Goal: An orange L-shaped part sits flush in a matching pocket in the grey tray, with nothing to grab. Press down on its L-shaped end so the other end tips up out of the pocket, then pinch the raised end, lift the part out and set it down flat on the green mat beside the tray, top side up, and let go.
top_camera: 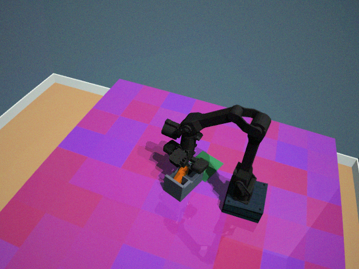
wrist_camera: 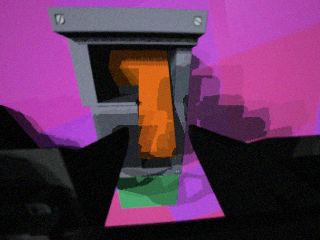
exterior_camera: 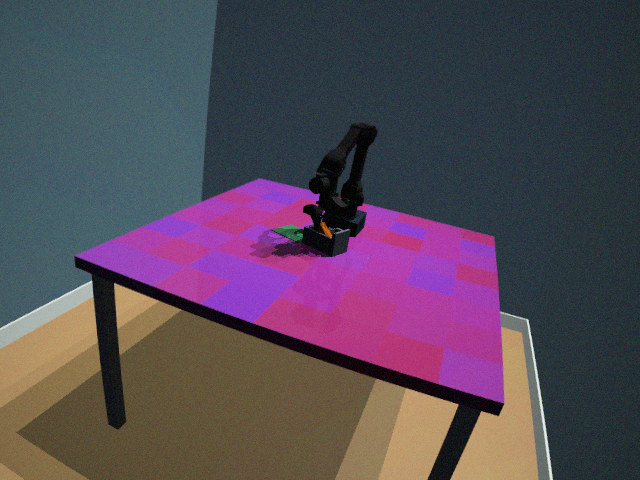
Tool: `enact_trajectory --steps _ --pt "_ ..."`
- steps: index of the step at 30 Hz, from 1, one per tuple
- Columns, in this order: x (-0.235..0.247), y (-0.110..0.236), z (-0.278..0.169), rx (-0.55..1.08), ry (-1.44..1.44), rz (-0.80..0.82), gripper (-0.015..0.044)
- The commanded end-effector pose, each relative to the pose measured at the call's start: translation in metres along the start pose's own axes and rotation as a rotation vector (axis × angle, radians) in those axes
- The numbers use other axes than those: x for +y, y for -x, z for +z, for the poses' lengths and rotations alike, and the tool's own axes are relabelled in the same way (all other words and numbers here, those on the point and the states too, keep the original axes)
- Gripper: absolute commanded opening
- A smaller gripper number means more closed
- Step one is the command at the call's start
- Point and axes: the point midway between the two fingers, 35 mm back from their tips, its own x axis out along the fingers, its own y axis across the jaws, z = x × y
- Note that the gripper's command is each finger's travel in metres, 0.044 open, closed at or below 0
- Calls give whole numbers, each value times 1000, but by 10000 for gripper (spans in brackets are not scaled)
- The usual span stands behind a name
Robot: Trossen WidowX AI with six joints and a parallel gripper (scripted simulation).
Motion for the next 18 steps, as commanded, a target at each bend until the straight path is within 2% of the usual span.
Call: enact_trajectory --steps 1,2,7,17,18 --pt "2 -6 0 -1 -4 6 280" --pt "2 -6 0 -1 -4 6 280" --pt "1 -2 0 0 0 2 149" --pt "1 -2 0 0 0 2 82" --pt "1 -2 0 0 0 2 56"
